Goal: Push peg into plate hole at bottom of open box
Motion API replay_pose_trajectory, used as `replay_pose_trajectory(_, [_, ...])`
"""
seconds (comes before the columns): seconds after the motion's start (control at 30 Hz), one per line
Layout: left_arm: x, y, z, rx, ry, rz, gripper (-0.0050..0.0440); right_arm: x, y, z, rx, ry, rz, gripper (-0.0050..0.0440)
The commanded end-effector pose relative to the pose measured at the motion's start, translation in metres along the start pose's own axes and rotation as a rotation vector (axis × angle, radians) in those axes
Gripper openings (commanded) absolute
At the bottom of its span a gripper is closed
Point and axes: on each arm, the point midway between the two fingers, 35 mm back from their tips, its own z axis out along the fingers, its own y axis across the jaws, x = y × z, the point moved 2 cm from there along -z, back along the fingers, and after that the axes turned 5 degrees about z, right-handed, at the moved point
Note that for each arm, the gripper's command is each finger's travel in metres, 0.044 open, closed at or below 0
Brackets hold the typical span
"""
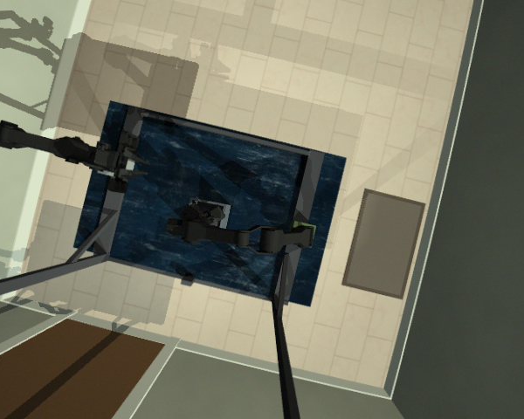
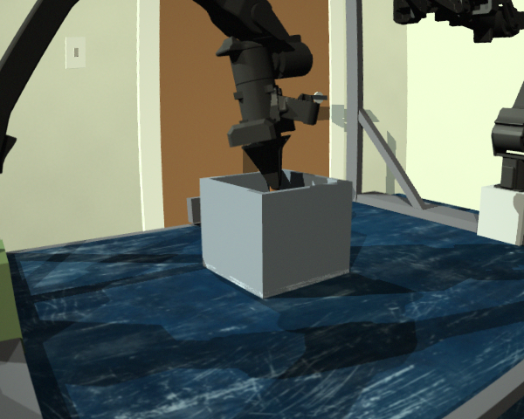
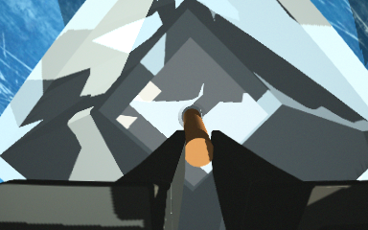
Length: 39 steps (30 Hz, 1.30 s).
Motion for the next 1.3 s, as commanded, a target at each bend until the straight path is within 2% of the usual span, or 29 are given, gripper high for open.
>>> replay_pose_trajectory(0.0, [-0.001, 0.000, -0.002, 0.001, -0.004, 0.004, 0.0126, -0.001, -0.001, -0.001, -0.003, -0.008, 0.003, -0.0050])
replay_pose_trajectory(0.1, [-0.001, 0.000, -0.002, 0.001, -0.004, 0.004, 0.0126, -0.001, -0.001, 0.000, -0.002, -0.007, 0.003, -0.0050])
replay_pose_trajectory(0.13, [-0.001, 0.000, -0.002, 0.001, -0.004, 0.004, 0.0126, -0.006, 0.002, -0.017, -0.040, -0.031, 0.010, -0.0050])
replay_pose_trajectory(0.17, [-0.001, 0.000, -0.002, 0.001, -0.004, 0.004, 0.0126, -0.006, 0.003, -0.018, -0.042, -0.033, 0.011, -0.0050])
replay_pose_trajectory(0.2, [-0.001, 0.000, -0.002, 0.001, -0.004, 0.004, 0.0126, -0.001, -0.001, 0.000, -0.010, -0.012, 0.005, -0.0050])
replay_pose_trajectory(0.3, [-0.001, 0.000, -0.002, 0.001, -0.004, 0.004, 0.0126, 0.002, -0.002, 0.008, -0.006, -0.010, 0.004, -0.0050])
replay_pose_trajectory(0.47, [-0.001, 0.000, -0.002, 0.001, -0.004, 0.004, 0.0126, -0.001, 0.001, 0.006, -0.014, -0.015, 0.005, -0.0050])
replay_pose_trajectory(0.63, [-0.001, 0.000, -0.002, 0.001, -0.004, 0.004, 0.0126, 0.004, -0.003, 0.019, -0.004, -0.009, 0.003, -0.0050])
replay_pose_trajectory(0.93, [-0.001, 0.000, -0.002, 0.001, -0.004, 0.004, 0.0126, 0.005, -0.001, 0.030, -0.005, -0.008, 0.004, -0.0050])
replay_pose_trajectory(1.03, [-0.001, 0.000, -0.002, 0.001, -0.004, 0.004, 0.0126, 0.004, 0.000, 0.027, -0.009, -0.010, 0.004, -0.0050])
replay_pose_trajectory(1.27, [-0.001, 0.000, -0.002, 0.001, -0.004, 0.004, 0.0126, 0.007, -0.002, 0.042, -0.002, -0.006, 0.003, -0.0050])
